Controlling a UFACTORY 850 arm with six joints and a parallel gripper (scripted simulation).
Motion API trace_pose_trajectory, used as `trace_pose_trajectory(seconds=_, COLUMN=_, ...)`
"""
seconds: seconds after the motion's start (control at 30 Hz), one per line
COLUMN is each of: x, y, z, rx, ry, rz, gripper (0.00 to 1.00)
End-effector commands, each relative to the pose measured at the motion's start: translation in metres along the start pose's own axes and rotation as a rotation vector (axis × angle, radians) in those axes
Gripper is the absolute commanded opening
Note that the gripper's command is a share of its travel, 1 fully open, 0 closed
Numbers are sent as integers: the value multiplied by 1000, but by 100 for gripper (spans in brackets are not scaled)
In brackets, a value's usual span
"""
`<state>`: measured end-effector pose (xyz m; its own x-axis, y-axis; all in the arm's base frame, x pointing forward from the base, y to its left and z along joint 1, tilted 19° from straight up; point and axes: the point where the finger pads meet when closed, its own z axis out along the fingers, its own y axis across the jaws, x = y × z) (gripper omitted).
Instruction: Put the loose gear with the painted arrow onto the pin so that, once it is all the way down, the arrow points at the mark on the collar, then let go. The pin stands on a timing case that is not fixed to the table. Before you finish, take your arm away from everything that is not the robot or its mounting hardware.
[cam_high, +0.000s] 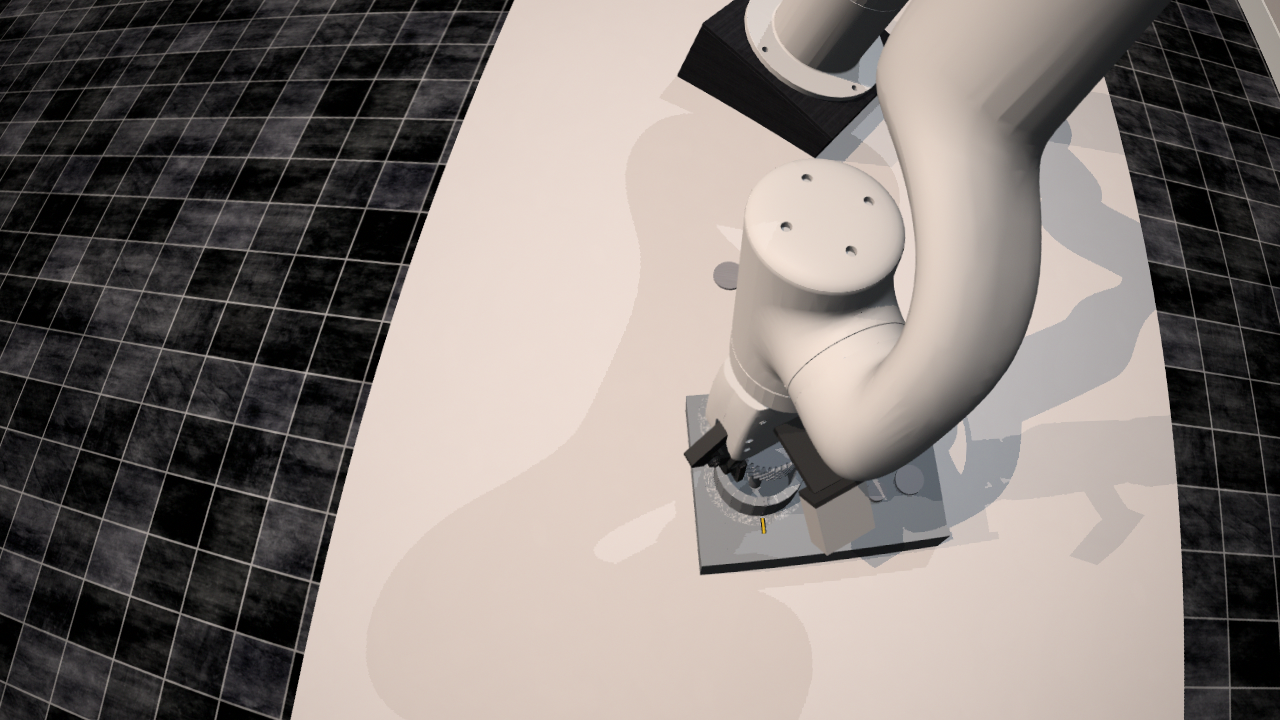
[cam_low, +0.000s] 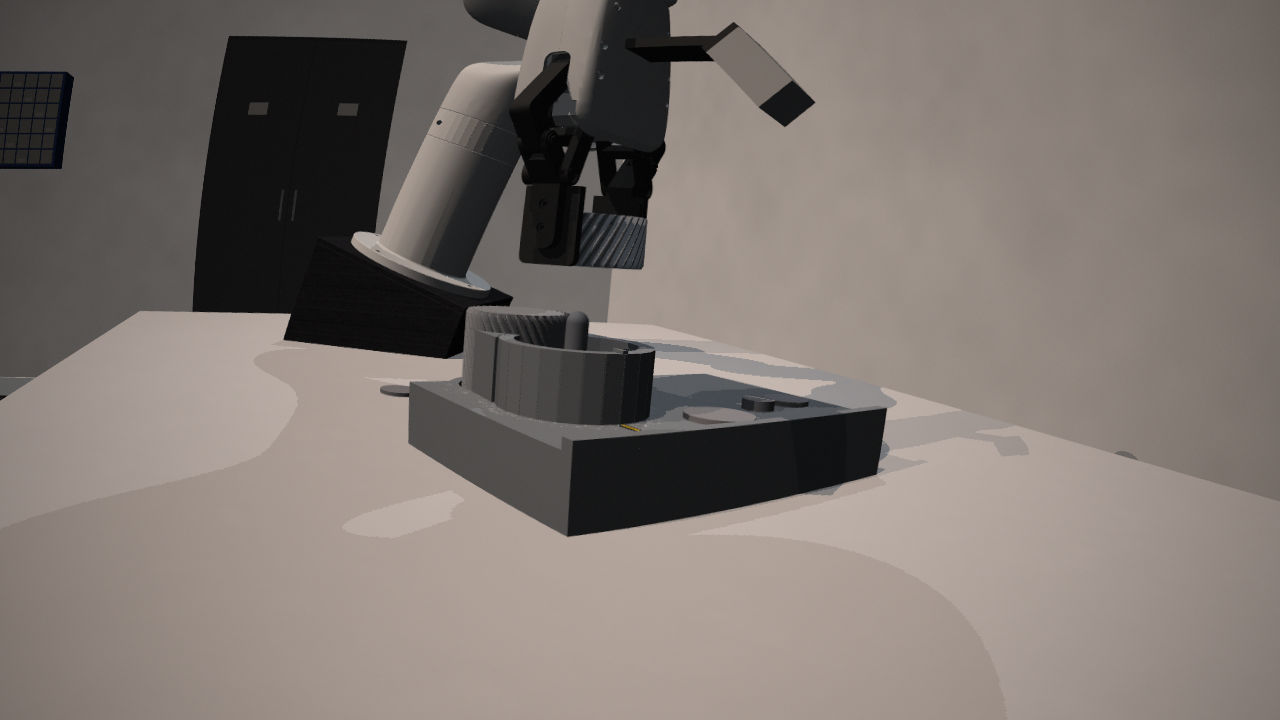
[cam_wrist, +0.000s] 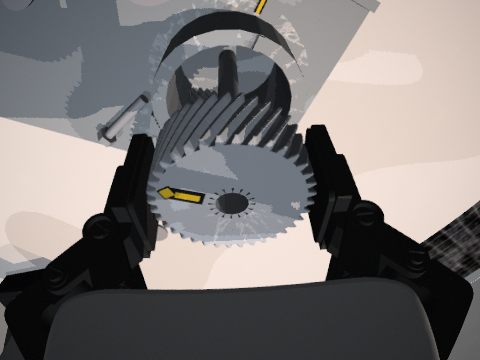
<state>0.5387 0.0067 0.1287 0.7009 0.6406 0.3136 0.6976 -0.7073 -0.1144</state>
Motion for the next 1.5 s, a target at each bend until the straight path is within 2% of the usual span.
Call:
trace_pose_trajectory(seconds=0.0, x=1, y=1, z=-1, rx=-1, ry=-6, rz=148, gripper=0)
trace_pose_trajectory(seconds=0.4, x=1, y=1, z=-1, rx=-2, ry=-6, rz=387, gripper=0)
trace_pose_trajectory(seconds=1.0, x=1, y=1, z=0, rx=-2, ry=-6, rz=393, gripper=0)
trace_pose_trajectory(seconds=1.47, x=1, y=1, z=18, rx=-2, ry=-6, rz=393, gripper=0)
